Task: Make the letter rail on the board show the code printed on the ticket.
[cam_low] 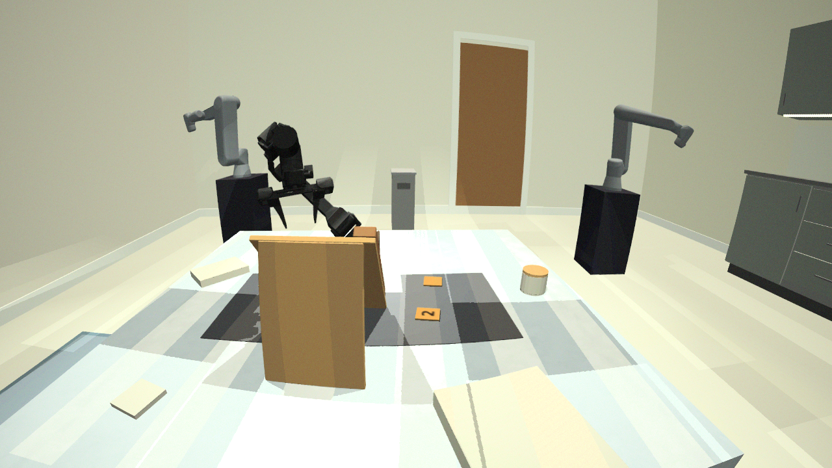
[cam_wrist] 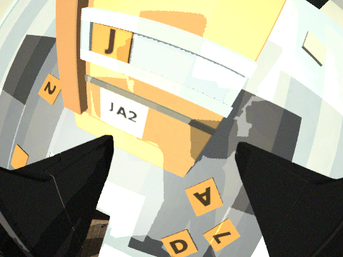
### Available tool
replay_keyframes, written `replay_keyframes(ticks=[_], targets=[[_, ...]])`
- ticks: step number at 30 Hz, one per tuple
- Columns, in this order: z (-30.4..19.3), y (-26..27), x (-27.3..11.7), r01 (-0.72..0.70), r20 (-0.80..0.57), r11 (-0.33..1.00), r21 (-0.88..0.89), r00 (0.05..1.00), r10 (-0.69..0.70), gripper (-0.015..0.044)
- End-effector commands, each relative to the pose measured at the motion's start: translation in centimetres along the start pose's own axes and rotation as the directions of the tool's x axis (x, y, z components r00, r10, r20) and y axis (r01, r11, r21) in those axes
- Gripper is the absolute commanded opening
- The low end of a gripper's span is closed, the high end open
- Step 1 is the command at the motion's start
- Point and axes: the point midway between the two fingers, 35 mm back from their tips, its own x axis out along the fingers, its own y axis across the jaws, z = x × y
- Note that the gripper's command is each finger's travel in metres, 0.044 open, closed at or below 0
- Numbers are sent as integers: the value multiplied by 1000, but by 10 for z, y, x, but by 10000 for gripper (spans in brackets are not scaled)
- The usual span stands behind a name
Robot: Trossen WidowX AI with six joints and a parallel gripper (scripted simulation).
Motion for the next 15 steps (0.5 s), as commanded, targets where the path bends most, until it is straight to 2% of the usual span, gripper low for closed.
replay_keyframes(ticks=[1, 8, 15], targets=[[-40, -35, 50, 165, -151, 576, 800, 986, -72, 340], [-68, -51, 74, 247, -239, 87, 965, 967, -93, 340], [-99, -64, 94, 256, -328, -426, 868, 939, -104, 340]])
